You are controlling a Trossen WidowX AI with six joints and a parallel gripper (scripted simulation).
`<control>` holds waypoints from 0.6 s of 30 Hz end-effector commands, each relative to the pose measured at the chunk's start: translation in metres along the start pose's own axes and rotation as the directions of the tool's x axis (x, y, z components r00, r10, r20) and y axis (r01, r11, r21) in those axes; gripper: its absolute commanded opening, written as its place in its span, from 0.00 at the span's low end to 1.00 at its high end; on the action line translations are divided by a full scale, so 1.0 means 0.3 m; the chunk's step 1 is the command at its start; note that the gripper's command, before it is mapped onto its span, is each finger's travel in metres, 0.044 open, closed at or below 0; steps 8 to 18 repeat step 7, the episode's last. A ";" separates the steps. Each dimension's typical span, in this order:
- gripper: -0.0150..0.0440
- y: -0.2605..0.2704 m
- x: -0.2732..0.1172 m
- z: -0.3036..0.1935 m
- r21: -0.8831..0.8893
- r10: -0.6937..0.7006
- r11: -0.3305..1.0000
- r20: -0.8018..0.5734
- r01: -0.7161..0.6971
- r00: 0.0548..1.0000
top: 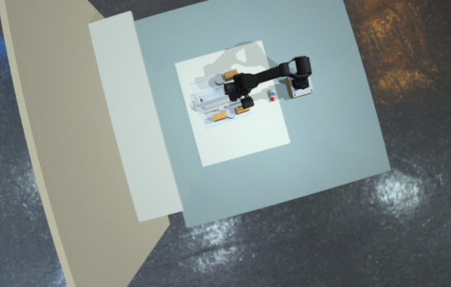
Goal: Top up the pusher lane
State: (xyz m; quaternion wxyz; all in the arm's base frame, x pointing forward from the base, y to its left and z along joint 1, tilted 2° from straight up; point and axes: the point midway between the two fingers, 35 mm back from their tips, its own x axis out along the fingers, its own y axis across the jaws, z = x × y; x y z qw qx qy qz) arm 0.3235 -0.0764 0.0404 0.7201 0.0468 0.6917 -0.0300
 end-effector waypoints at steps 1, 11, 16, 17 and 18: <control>0.75 0.000 -0.003 -0.041 -0.004 0.001 1.000 -0.003 -0.001 1.000; 0.75 -0.002 -0.005 -0.111 -0.004 0.001 1.000 -0.005 -0.001 1.000; 0.75 -0.002 -0.005 -0.111 -0.004 0.001 1.000 -0.005 -0.001 1.000; 0.75 -0.002 -0.005 -0.111 -0.004 0.001 1.000 -0.005 -0.001 1.000; 0.75 -0.002 -0.005 -0.111 -0.004 0.001 1.000 -0.005 -0.001 1.000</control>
